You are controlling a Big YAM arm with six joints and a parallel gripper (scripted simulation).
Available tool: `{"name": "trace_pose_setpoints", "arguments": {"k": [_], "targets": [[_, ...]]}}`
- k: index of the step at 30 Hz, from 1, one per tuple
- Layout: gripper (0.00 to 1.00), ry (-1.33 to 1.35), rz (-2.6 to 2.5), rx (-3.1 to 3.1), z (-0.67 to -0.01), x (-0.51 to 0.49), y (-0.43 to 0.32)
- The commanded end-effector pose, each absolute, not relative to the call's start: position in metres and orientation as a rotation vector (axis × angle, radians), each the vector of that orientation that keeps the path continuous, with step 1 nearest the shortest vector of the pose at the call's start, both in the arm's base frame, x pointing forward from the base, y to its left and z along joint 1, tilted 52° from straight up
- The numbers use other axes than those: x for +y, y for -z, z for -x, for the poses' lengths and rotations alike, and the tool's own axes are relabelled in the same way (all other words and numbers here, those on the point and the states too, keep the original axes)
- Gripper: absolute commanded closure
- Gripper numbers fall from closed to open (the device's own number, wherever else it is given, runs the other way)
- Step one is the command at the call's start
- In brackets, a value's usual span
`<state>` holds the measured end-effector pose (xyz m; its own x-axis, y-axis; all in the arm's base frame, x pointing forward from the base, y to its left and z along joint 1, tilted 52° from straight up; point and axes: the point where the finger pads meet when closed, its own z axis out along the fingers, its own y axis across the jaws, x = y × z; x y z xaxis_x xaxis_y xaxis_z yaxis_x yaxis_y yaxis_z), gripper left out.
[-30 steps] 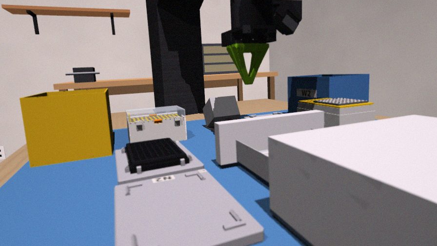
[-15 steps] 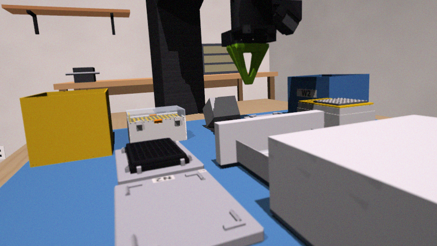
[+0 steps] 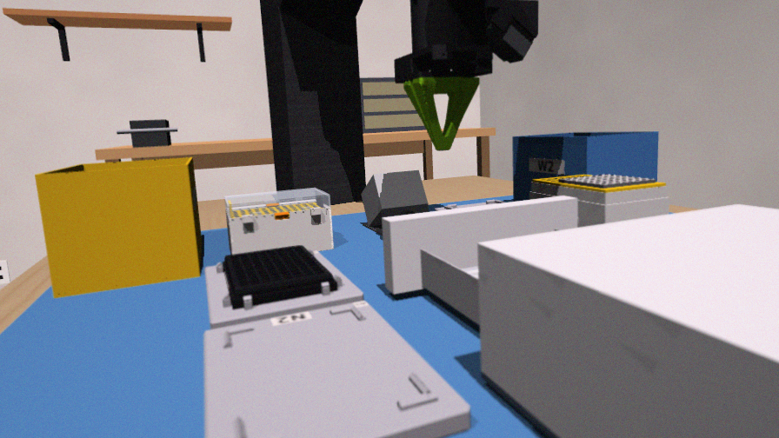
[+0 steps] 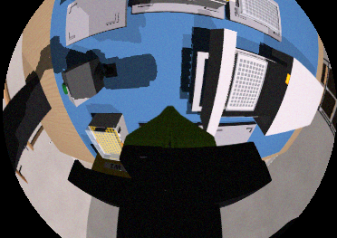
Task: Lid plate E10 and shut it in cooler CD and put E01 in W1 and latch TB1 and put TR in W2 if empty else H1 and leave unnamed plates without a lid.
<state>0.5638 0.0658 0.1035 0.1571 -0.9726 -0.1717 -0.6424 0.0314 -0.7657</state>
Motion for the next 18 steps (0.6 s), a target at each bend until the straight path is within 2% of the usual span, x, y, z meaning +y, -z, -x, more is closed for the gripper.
{"name": "trace_pose_setpoints", "arguments": {"k": [1, 18], "targets": [[1.0, 0.57, 1.677, 1.554, -0.565, 0.065, -0.111], [1.0, 0.56, 1.676, 1.554, -0.582, 0.075, -0.094]]}}
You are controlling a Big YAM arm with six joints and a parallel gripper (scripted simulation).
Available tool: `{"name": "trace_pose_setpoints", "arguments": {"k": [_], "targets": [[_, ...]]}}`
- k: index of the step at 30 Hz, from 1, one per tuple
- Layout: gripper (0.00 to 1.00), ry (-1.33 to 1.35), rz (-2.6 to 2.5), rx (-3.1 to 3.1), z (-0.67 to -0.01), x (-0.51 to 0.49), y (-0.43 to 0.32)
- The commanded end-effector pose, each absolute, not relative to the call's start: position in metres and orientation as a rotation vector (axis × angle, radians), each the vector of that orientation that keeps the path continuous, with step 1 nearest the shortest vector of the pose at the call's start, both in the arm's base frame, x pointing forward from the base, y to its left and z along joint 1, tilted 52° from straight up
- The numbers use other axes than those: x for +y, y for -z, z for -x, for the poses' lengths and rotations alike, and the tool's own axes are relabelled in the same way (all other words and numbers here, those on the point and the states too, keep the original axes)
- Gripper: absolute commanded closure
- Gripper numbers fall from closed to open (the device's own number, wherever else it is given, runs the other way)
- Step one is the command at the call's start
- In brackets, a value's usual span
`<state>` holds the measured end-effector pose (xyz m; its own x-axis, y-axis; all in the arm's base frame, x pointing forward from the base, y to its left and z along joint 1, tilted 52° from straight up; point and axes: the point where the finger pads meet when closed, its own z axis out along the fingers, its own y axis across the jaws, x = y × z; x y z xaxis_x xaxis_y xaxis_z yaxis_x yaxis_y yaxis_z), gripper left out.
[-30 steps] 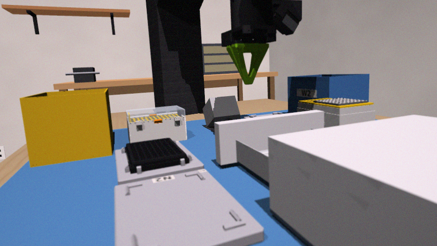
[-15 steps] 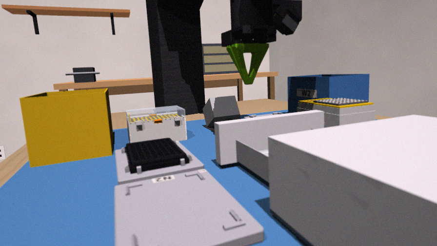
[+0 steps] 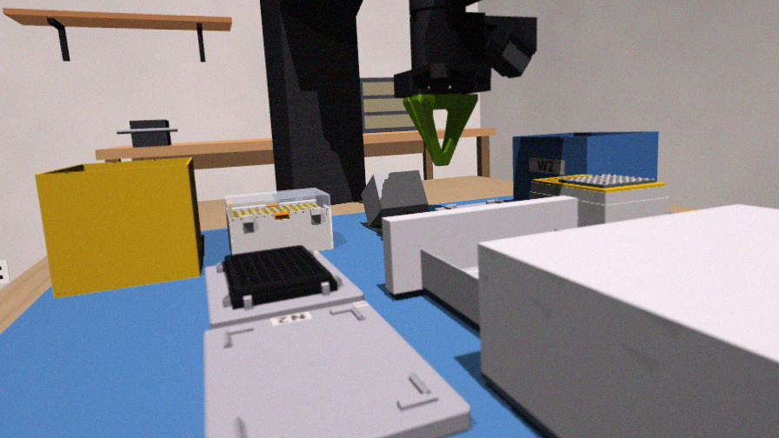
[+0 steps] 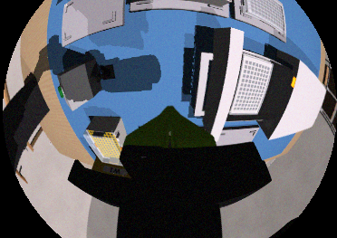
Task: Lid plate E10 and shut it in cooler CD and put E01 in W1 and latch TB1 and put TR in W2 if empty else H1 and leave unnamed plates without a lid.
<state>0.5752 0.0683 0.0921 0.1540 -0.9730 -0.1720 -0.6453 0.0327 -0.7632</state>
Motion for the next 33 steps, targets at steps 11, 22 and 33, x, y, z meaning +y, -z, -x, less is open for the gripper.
{"name": "trace_pose_setpoints", "arguments": {"k": [11, 22, 33], "targets": [[1.0, 0.56, 1.675, 1.556, -0.593, 0.078, -0.084], [1.0, 0.56, 1.675, 1.556, -0.602, 0.08, -0.077], [1.0, 0.57, 1.666, 1.558, -0.612, 0.078, -0.073]]}}
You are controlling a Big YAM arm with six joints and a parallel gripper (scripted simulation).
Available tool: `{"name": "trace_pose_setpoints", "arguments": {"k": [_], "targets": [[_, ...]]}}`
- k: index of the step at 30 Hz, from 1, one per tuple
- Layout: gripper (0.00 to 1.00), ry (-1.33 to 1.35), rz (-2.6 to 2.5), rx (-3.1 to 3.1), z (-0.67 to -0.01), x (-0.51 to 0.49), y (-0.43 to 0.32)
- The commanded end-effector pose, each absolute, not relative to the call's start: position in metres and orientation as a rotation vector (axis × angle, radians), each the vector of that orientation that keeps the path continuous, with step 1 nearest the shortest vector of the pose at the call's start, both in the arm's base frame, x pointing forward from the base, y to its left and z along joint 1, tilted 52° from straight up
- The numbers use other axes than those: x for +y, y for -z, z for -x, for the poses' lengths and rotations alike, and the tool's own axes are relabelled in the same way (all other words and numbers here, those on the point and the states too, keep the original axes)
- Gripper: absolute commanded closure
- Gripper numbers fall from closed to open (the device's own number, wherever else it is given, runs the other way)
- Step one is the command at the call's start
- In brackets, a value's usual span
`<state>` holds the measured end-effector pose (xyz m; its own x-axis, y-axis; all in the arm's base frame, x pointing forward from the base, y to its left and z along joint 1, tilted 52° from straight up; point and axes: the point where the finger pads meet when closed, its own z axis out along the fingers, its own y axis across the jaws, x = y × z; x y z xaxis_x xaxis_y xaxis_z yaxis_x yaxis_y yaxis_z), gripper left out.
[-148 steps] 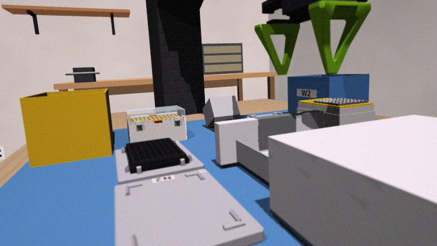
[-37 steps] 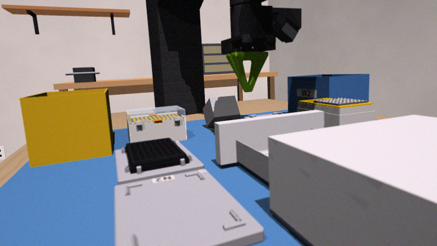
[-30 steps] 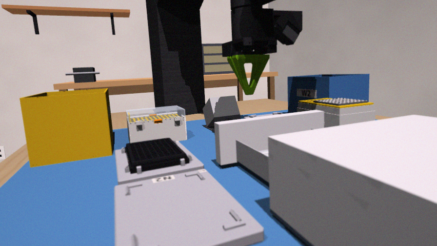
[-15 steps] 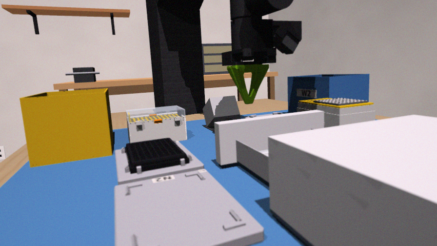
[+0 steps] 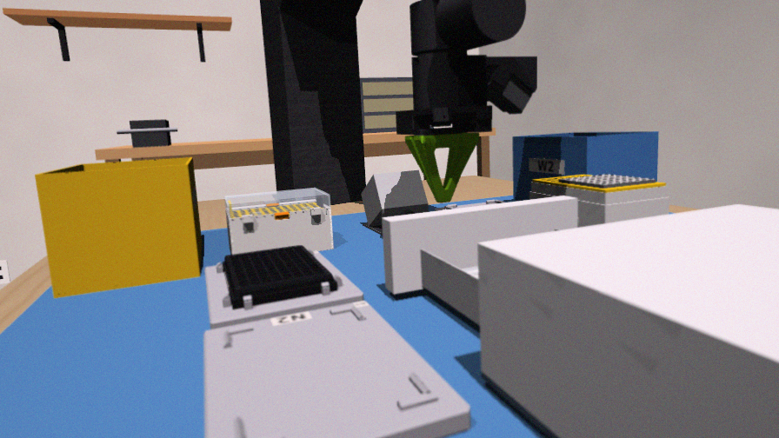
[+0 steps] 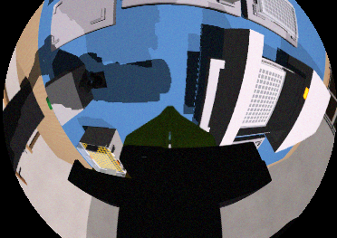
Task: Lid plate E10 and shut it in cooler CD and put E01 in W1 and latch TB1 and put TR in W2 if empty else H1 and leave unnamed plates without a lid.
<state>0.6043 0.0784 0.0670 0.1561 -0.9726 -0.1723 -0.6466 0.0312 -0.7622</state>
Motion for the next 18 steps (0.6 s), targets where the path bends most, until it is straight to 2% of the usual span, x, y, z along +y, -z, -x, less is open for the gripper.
{"name": "trace_pose_setpoints", "arguments": {"k": [1, 16, 18], "targets": [[1.0, 0.564, 1.67, 1.562, -0.612, 0.08, -0.068], [1.0, 0.578, 1.661, 1.536, -0.626, 0.088, -0.073], [1.0, 0.56, 1.676, 1.555, -0.626, 0.089, -0.056]]}}
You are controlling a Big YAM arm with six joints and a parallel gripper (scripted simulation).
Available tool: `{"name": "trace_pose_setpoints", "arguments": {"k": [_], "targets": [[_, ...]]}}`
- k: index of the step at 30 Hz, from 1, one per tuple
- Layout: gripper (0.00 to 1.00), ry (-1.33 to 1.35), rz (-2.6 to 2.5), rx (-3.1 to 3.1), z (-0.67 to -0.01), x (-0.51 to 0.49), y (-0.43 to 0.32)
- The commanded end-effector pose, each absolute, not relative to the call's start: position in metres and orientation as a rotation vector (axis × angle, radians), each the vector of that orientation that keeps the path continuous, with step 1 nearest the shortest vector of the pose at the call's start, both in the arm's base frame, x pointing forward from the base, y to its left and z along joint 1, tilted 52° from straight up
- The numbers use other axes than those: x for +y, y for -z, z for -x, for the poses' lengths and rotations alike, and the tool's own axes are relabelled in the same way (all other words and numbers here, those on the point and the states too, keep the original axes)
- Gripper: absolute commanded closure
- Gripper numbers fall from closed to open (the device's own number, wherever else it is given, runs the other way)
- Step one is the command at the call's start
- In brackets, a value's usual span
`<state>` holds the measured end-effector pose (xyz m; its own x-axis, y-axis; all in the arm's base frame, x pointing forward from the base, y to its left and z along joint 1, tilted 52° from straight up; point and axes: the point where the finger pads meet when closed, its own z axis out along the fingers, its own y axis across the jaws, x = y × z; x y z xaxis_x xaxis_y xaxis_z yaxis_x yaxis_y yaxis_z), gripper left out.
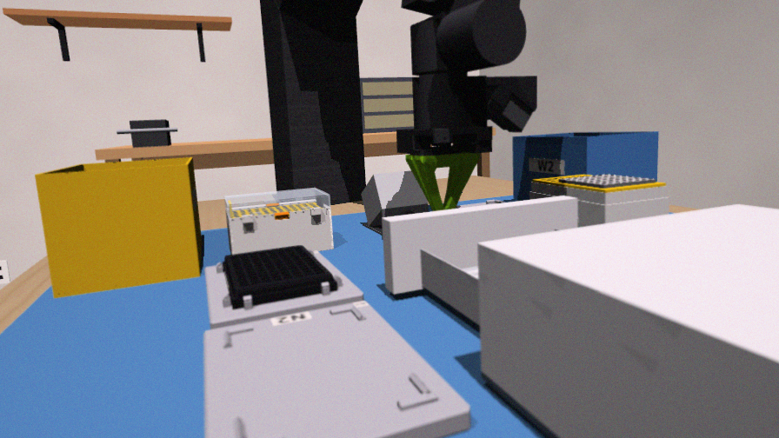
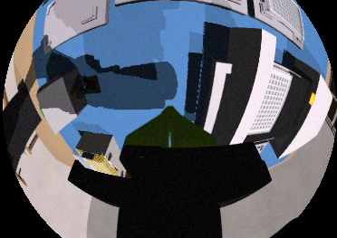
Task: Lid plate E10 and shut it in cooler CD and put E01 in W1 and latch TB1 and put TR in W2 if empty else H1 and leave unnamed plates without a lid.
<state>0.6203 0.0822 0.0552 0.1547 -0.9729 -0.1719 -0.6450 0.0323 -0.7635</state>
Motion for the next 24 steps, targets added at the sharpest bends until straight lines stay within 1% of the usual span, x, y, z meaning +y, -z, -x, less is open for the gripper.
{"name": "trace_pose_setpoints", "arguments": {"k": [1, 24], "targets": [[1.0, 0.56, 1.675, 1.556, -0.6273, 0.089, -0.0548], [1.0, 0.568, 1.678, 1.556, -0.6316, 0.0853, -0.0546]]}}
